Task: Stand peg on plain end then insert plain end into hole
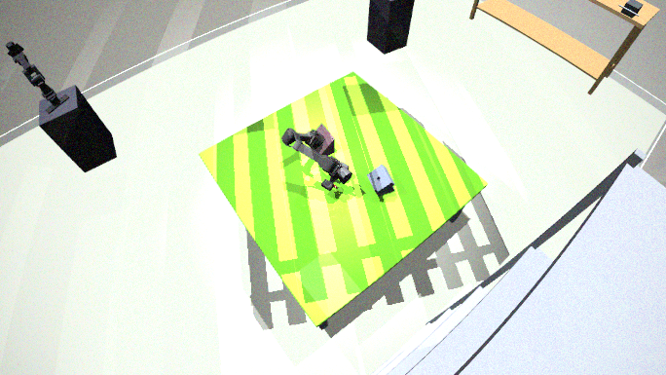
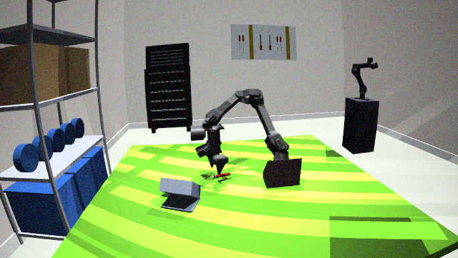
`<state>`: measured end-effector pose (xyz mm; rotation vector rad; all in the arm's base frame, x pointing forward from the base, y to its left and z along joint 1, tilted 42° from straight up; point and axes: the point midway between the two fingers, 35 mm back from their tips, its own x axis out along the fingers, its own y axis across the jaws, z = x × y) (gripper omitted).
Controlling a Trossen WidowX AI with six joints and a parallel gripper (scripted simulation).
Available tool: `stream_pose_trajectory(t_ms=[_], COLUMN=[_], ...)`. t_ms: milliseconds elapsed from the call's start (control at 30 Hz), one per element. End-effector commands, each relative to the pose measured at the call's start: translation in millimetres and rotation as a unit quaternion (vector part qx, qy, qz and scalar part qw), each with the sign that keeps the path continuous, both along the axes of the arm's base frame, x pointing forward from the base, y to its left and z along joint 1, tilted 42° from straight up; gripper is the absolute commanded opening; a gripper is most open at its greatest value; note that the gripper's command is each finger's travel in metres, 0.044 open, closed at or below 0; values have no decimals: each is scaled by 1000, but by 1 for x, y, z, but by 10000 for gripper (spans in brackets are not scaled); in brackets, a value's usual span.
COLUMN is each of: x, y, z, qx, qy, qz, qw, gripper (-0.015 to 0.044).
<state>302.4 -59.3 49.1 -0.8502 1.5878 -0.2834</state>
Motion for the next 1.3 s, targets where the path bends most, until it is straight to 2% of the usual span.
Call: stream_pose_trajectory(t_ms=[0, 533, 933, 967, 1267], x=[-1, -3, -3, -3, -3], y=[-5, -21, -21, -21, -21], z=[-6, -22, -22, -22, -22], qx=[-3, -5, -5, -5, -5], qy=[3, 3, 3, 3, 3], qz=[2, 2, 2, 2, 2], qw=[1000, 1000, 1000, 1000, 1000], gripper=[440, 440, 125, 110, 110])
